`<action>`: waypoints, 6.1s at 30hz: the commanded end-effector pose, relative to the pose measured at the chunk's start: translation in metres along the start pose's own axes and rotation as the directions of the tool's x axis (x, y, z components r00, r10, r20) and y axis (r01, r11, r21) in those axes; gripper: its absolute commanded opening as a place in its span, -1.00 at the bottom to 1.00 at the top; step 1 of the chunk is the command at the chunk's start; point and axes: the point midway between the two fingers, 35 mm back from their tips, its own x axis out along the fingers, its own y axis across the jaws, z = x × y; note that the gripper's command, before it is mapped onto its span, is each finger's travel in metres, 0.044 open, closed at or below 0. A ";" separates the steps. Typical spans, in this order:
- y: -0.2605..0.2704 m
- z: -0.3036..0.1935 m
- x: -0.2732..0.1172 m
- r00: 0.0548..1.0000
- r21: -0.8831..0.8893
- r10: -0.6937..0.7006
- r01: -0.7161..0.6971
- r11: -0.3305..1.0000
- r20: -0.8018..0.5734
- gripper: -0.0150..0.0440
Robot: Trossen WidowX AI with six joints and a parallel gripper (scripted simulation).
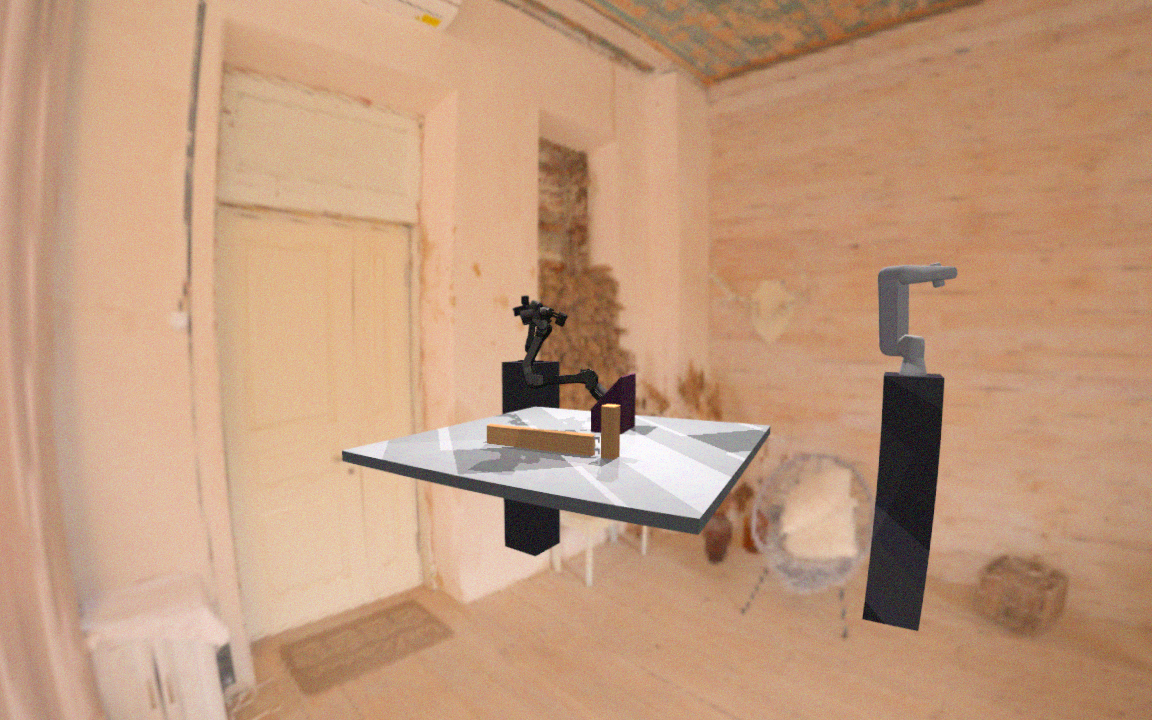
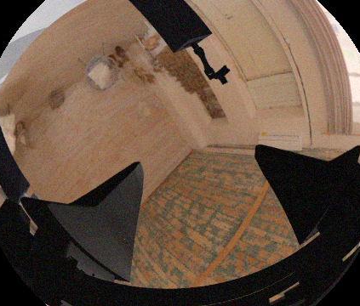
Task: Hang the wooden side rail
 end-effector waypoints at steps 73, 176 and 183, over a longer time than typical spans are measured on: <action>0.344 -0.034 -0.592 -0.718 -0.081 0.230 0.370 0.925 -0.657 1.00; 0.368 0.188 -0.653 -0.662 -0.184 0.729 0.705 0.685 0.176 1.00; 0.369 0.191 -0.657 -0.630 -0.346 0.744 0.663 0.664 0.223 1.00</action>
